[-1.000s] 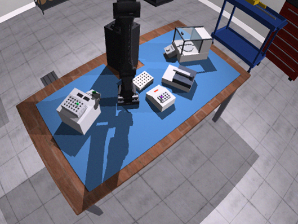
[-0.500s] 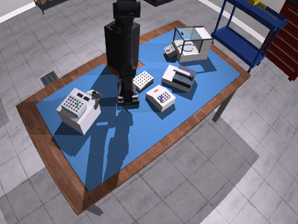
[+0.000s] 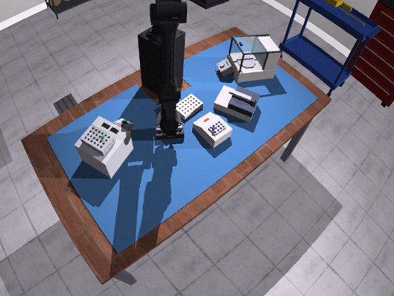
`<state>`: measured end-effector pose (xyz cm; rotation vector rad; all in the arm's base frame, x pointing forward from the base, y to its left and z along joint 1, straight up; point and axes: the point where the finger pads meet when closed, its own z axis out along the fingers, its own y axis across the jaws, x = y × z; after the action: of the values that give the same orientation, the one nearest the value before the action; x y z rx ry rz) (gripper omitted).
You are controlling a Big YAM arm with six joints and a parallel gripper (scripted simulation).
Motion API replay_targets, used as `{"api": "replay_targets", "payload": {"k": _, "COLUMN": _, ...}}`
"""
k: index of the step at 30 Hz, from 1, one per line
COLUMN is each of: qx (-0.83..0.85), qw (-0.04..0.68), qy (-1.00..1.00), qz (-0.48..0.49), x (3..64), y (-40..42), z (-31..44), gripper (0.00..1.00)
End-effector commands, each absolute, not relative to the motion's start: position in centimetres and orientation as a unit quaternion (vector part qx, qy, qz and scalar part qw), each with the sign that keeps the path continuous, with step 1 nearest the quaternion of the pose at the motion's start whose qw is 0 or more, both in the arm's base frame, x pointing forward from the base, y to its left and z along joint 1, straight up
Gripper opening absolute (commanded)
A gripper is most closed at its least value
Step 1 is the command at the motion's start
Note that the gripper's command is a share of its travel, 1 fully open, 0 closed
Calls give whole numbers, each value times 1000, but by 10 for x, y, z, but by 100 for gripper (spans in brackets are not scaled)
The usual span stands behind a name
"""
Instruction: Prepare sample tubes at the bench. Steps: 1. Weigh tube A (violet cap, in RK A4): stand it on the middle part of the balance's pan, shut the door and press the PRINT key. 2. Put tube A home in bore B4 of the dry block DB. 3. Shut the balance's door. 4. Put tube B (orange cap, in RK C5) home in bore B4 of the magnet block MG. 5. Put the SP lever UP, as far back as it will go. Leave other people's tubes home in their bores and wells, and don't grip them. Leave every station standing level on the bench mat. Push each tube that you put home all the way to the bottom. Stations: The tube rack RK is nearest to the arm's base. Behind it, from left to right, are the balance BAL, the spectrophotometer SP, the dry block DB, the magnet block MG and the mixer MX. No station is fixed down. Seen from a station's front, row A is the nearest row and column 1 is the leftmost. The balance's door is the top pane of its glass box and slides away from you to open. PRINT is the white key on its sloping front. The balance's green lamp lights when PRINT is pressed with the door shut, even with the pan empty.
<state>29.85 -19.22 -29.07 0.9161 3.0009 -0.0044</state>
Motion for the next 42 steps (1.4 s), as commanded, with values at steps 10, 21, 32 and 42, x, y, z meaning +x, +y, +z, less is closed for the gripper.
{"api": "replay_targets", "payload": {"k": 10, "qx": 298, "qw": -6, "qy": 955, "qz": 2, "x": 290, "y": -188, "z": -297, "gripper": 36}}
{"api": "replay_targets", "payload": {"k": 21, "qx": 298, "qw": -6, "qy": 955, "qz": 2, "x": 290, "y": -188, "z": -297, "gripper": 36}}
{"api": "replay_targets", "payload": {"k": 32, "qx": 297, "qw": 4, "qy": 955, "qz": -1, "x": 299, "y": -194, "z": -265, "gripper": 36}}
{"api": "replay_targets", "payload": {"k": 42, "qx": 292, "qw": 5, "qy": 956, "qz": -1, "x": 301, "y": -192, "z": -270, "gripper": 36}}
